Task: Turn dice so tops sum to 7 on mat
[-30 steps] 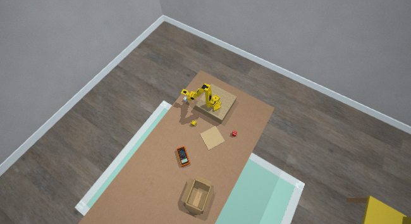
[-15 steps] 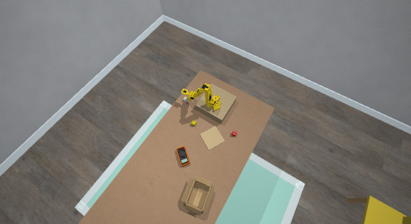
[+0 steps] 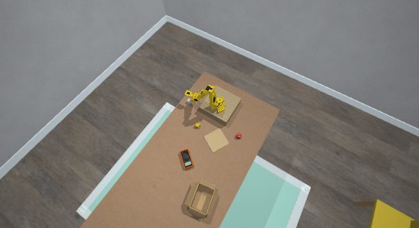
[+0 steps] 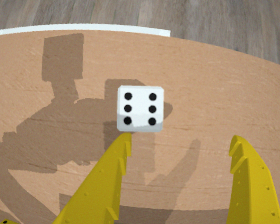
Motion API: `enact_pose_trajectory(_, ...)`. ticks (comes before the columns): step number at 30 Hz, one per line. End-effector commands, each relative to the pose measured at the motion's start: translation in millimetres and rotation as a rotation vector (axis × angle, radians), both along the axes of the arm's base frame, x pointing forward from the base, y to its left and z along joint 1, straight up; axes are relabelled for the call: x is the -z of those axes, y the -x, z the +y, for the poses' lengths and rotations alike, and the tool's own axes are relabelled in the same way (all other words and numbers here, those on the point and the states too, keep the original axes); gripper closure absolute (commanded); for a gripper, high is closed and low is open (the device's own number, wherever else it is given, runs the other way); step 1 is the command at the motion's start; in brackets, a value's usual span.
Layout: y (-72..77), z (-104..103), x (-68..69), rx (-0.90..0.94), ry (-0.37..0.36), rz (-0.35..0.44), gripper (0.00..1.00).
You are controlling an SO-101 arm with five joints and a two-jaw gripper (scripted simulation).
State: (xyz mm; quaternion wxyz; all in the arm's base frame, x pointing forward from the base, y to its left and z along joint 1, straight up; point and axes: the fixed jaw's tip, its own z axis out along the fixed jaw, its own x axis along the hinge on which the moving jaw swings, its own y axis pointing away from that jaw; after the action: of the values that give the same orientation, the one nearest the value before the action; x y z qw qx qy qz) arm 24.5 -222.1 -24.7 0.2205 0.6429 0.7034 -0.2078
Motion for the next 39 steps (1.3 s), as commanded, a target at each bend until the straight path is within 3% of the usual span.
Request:
enact_pose_trajectory(1,1.8,-3.2,-3.1,0.017,0.012,-0.007,0.65)
enact_pose_trajectory(26,0.3,-2.7,-3.1,0.010,0.011,-0.007,0.65)
enact_pose_trajectory(31,-12.1,1.4,-3.4,-0.047,0.009,-0.007,0.65)
enact_pose_trajectory(37,-45.9,17.3,-3.8,-0.212,0.002,-0.007,0.65)
enact_pose_trajectory(39,-45.9,17.3,-3.8,-0.212,0.002,-0.007,0.65)
